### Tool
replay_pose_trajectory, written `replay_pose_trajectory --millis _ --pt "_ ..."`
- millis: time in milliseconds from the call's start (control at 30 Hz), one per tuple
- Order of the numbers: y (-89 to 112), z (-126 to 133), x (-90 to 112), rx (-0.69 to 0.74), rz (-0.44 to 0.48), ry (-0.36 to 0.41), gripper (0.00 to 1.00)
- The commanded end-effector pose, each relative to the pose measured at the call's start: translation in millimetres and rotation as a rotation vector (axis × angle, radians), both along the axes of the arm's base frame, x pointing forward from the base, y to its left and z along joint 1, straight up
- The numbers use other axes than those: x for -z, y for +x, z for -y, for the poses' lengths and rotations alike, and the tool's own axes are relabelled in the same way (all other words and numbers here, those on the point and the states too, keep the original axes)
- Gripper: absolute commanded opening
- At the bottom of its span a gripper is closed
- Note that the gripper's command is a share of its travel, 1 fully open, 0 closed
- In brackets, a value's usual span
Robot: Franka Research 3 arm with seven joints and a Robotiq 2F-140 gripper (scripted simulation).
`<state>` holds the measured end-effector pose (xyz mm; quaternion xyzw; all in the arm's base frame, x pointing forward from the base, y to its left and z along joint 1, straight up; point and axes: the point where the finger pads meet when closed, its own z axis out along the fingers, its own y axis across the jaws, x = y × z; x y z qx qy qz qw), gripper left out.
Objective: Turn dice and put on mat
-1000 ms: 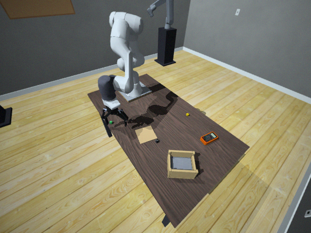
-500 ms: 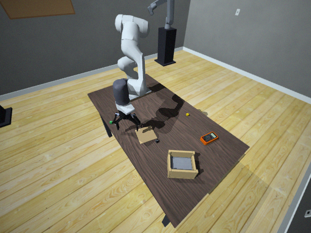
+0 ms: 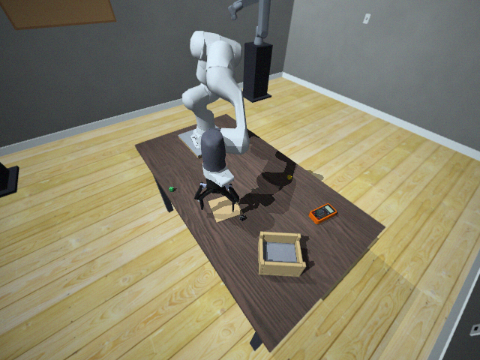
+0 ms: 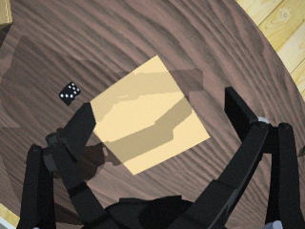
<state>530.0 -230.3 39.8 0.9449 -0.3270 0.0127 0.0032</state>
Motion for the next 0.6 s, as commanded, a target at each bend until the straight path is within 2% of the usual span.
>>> replay_pose_trajectory --millis 0,67,133,367,567 --pt "22 -19 3 0.076 -0.021 0.017 1.00" --pt "34 -26 3 0.076 -0.021 0.017 1.00" --pt "34 -26 3 0.076 -0.021 0.017 1.00" --pt "69 -47 3 0.076 -0.021 0.017 1.00" --pt "87 -57 3 0.076 -0.021 0.017 1.00"
